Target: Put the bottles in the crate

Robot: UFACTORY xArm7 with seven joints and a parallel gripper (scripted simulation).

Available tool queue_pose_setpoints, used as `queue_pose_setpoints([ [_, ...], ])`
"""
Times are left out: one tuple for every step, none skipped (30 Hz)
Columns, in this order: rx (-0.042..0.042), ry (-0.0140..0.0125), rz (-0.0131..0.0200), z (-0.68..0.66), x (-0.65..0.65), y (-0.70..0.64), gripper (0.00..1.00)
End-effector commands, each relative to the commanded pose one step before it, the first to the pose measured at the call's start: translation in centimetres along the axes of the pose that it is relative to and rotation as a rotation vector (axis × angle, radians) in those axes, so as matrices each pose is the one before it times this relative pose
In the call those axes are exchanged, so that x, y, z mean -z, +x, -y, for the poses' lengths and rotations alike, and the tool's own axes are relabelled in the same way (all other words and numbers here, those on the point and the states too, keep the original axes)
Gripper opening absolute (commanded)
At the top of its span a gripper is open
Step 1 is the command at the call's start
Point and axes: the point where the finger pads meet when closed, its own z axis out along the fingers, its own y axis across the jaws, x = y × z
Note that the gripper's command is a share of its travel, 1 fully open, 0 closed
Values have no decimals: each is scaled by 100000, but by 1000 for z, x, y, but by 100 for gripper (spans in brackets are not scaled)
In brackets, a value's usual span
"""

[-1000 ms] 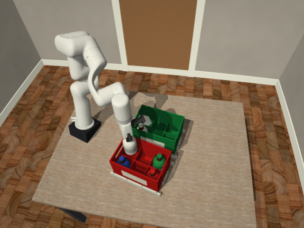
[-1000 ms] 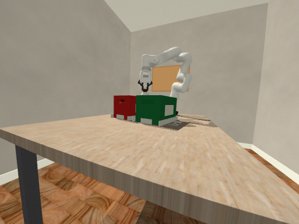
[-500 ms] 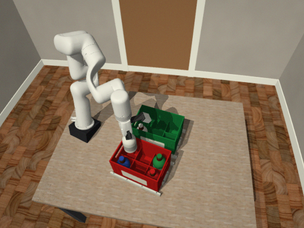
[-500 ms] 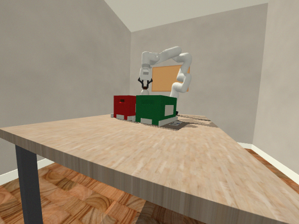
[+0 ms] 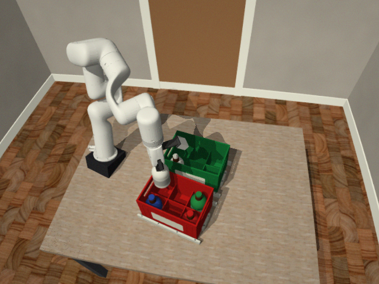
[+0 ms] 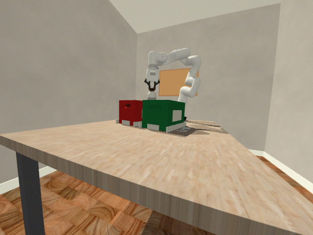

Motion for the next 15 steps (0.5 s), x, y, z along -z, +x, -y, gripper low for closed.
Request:
queue_pose_setpoints([
  [-5,-444,-188,-107,972,35,0],
  [0,0,0,0,167,0,0],
  [0,0,0,0,167,0,0],
  [0,0,0,0,0,0,0],
  [0,0,0,0,0,0,0],
  [0,0,0,-1,167,0,0],
  [0,0,0,0,167,0,0],
  [0,0,0,0,167,0,0],
  [0,0,0,0,167,0,0],
  [0,0,0,0,167,0,0],
  [0,0,0,0,167,0,0],
  [0,0,0,0,167,0,0],
  [0,0,0,0,167,0,0],
  [0,0,0,0,167,0,0],
  [0,0,0,0,167,0,0],
])
